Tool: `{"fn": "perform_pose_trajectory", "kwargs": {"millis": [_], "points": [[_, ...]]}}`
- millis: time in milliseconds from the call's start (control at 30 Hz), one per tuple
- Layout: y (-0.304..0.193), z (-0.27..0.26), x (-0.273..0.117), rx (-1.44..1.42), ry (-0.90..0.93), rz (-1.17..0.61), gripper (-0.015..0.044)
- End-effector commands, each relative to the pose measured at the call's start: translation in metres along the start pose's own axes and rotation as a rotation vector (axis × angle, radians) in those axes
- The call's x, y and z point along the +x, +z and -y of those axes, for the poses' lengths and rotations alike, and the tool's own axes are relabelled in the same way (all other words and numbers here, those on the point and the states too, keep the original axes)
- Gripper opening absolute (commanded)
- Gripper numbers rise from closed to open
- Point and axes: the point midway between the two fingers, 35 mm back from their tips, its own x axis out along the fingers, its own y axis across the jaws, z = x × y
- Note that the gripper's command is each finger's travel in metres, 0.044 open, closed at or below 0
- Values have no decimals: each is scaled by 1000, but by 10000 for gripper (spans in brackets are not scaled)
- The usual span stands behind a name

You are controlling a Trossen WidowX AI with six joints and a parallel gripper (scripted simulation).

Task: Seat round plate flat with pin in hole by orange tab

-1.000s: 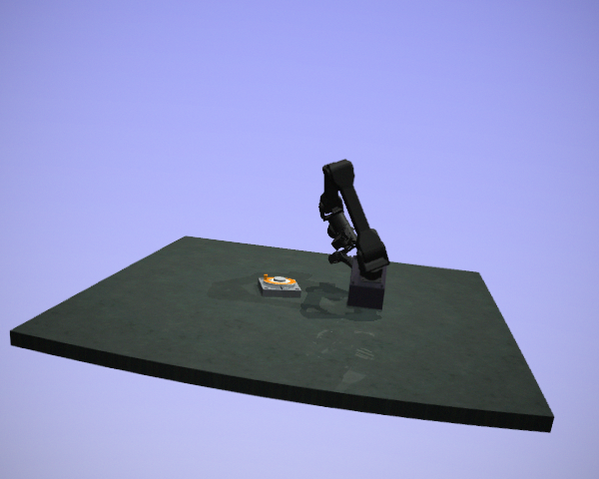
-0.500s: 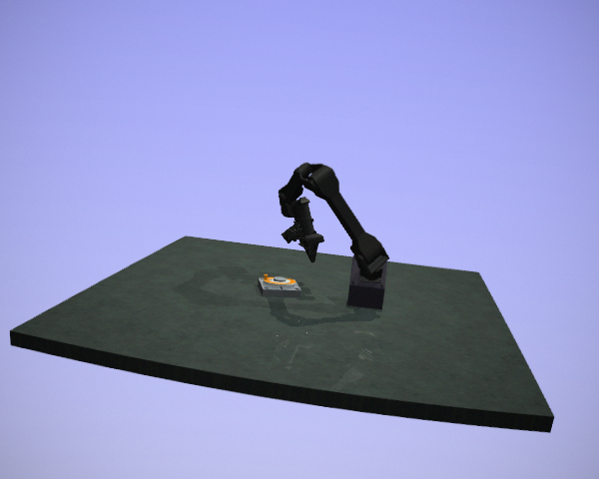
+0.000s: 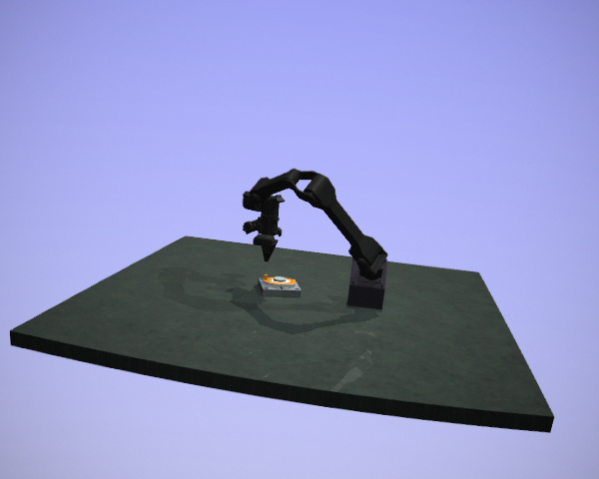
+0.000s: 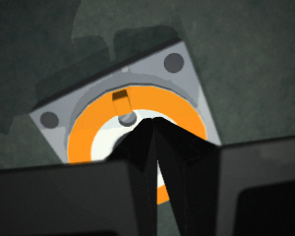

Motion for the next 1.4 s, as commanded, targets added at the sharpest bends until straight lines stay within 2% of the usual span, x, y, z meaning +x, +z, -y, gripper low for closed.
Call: {"fn": "perform_pose_trajectory", "kwargs": {"millis": [0, 333, 1367], "points": [[1, 1, -1, 27, 7, 10, 0], [1, 1, 46, 27, 9, 11, 0], [-6, -40, 48, 27, 11, 10, 0]]}}
